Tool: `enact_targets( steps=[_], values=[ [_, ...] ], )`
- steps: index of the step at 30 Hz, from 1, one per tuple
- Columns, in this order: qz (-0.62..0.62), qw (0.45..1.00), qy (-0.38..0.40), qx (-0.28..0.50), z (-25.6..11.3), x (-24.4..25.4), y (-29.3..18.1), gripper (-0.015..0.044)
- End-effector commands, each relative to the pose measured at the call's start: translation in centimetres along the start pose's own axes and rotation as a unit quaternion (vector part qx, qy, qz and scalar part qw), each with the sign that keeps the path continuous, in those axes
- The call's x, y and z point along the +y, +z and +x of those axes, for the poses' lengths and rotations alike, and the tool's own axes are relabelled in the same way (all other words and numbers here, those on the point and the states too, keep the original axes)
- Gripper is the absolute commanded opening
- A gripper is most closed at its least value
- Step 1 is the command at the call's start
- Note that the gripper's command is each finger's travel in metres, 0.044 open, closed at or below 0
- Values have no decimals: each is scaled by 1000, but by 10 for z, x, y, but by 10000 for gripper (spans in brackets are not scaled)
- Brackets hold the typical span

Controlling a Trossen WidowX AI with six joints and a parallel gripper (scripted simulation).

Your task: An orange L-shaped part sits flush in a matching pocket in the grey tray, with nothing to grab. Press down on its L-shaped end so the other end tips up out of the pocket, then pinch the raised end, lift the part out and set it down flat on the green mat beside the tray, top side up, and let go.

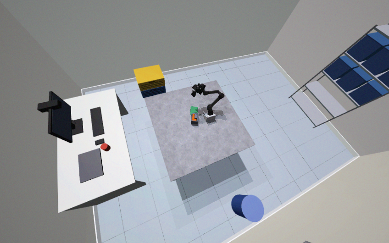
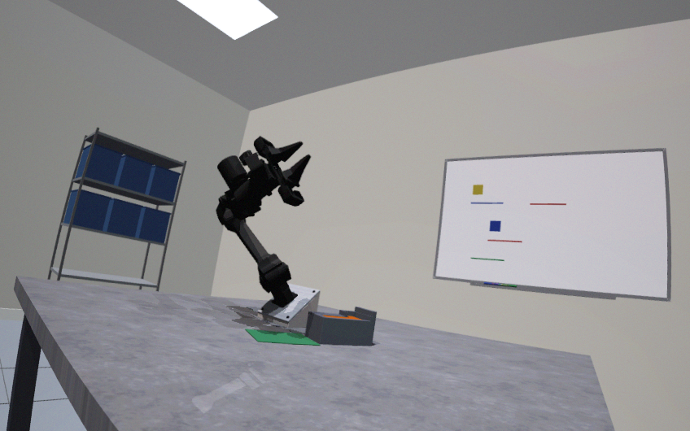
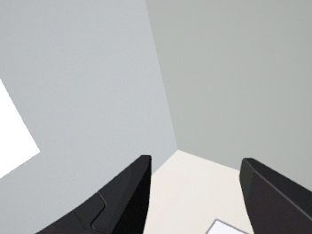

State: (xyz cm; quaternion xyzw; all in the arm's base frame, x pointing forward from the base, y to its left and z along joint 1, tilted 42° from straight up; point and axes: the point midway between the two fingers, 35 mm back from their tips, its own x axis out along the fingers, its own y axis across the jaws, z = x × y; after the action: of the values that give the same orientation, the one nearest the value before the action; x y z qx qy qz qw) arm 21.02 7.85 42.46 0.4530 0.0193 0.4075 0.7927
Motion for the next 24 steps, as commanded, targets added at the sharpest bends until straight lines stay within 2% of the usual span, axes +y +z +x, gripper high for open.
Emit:
enact_targets(
  steps=[1,7,14,19,24],
  values=[
    [118,987,-107,-12,33,-68,7,180],
    [204,947,-246,2,58,-141,-17,180],
    [234,870,-429,61,64,-218,-80,180],
    [205,786,-571,123,47,-261,-134,180],
    [124,672,-703,200,13,-287,-184,180]
  ],
)
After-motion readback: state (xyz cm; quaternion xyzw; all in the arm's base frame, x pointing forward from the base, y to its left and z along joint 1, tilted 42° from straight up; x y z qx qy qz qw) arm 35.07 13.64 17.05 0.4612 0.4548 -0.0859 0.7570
